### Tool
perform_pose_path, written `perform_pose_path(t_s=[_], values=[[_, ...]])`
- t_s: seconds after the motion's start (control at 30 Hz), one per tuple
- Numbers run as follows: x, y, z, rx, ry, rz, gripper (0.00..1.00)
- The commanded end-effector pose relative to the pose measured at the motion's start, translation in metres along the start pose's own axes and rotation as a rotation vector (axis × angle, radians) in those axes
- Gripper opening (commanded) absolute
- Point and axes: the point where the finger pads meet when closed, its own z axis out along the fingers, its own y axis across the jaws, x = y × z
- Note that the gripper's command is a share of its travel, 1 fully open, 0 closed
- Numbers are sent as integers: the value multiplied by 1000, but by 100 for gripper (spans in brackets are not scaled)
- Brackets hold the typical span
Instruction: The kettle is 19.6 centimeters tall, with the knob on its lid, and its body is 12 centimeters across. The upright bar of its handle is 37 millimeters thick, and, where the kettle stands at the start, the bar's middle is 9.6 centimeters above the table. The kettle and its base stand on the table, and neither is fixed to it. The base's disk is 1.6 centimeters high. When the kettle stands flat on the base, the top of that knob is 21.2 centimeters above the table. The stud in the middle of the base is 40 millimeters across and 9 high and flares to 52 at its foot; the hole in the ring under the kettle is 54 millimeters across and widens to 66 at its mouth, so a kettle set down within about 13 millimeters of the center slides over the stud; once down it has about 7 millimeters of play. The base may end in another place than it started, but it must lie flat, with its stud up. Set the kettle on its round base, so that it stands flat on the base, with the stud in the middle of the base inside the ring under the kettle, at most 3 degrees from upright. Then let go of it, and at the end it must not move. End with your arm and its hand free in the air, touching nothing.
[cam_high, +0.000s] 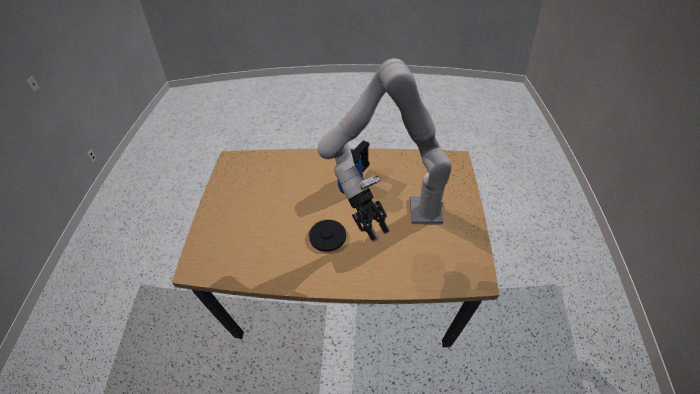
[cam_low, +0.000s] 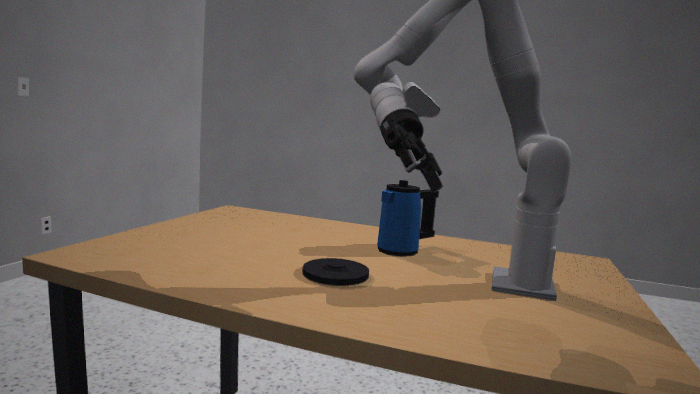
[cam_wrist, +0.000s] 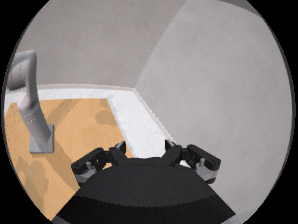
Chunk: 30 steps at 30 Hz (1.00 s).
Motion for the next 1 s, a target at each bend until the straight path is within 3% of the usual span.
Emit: perform_pose_path(t_s=[0.0,0.97], values=[[0,0,0,0,-1,-1,80],[0,-4,-3,15,-13,28,80]])
